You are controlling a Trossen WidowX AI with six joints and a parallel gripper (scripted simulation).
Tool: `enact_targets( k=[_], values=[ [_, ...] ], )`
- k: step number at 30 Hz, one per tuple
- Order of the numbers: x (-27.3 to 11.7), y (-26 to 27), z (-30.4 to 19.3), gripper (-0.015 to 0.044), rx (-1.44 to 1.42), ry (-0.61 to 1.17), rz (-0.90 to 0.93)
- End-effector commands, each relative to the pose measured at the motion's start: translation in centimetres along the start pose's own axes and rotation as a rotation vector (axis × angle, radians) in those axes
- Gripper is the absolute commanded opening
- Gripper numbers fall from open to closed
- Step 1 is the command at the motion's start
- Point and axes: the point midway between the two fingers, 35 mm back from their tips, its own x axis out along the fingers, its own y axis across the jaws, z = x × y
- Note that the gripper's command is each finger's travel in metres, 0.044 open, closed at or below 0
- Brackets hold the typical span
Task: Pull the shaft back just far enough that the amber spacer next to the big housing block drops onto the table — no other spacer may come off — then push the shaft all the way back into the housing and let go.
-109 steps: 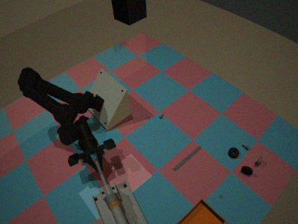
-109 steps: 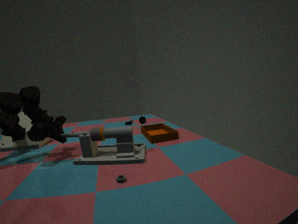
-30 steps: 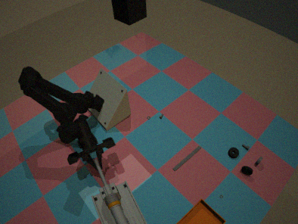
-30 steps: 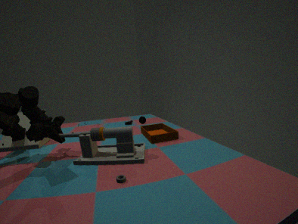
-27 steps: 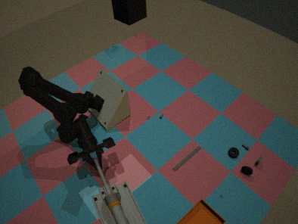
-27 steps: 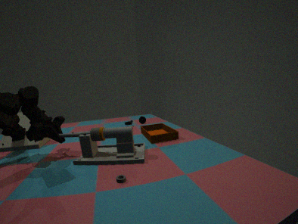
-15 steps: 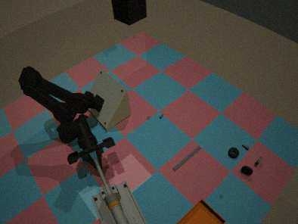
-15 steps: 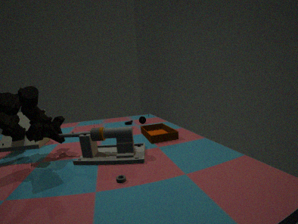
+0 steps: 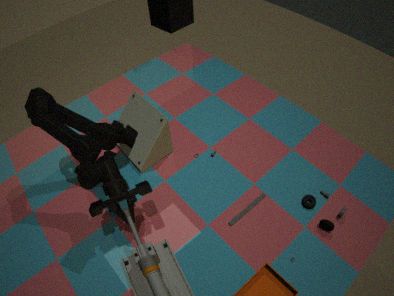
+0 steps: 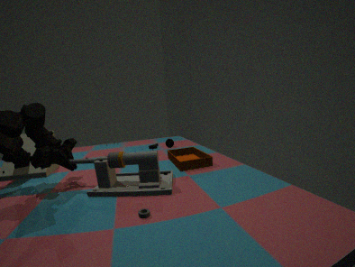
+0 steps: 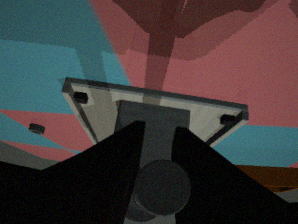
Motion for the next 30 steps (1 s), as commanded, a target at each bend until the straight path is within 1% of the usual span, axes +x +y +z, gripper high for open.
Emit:
enact_targets(
  k=[1, 30],
  values=[
    [-0.04, -0.04, 0.07, 0.0, 0.002, 0.0, -0.002],
    [-0.23, -0.04, 0.25, 0.0, 0.002, 0.0, -0.002]
  ],
)
